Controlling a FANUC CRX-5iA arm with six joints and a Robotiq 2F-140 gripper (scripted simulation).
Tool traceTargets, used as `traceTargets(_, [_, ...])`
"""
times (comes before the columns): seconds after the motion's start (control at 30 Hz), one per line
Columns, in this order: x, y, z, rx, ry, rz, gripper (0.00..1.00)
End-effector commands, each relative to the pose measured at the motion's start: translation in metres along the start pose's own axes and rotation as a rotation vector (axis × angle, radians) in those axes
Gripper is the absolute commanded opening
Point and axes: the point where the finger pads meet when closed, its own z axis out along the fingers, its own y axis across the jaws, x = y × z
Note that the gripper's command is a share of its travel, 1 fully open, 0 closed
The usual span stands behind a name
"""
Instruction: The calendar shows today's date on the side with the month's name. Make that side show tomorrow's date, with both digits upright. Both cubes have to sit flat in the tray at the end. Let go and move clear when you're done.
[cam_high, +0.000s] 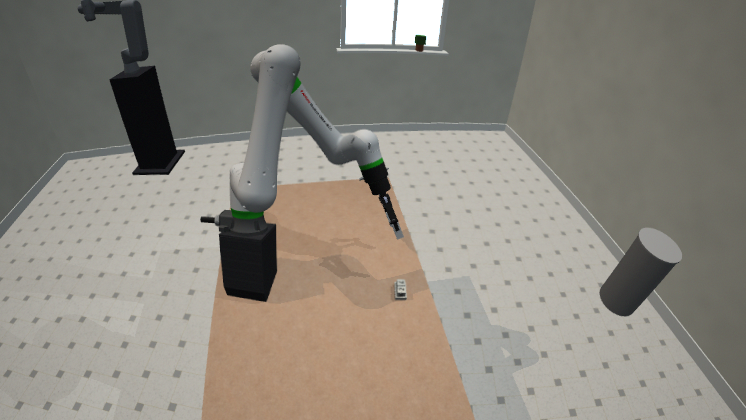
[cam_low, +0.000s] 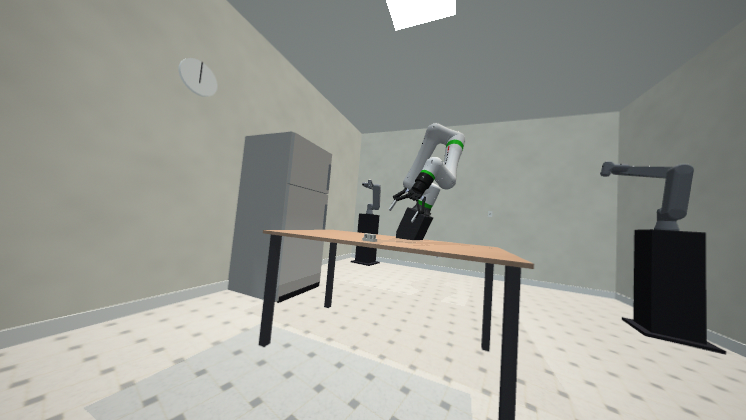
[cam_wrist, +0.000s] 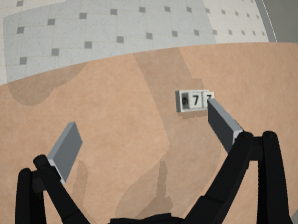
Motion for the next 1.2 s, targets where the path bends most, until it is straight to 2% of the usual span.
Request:
traceTargets(0.0, [0.0,0.0,0.0,0.0,0.0,0.0,1.0])
traceTargets(0.57, [0.0,0.001,0.0,-0.001,0.0,0.003,1.0])
traceTargets(0.7, [0.002,0.039,0.011,-0.041,-0.053,0.191,1.0])
traceTargets(0.87, [-0.002,0.074,0.022,-0.074,-0.11,0.381,1.0])
traceTargets(1.0, [-0.008,0.097,0.03,-0.095,-0.157,0.534,1.0])
traceTargets(1.1, [-0.009,0.101,0.031,-0.097,-0.164,0.556,1.0])
traceTargets(1.13, [-0.014,0.117,0.038,-0.109,-0.204,0.678,1.0])
traceTargets(1.17, [-0.015,0.119,0.039,-0.11,-0.212,0.7,1.0])
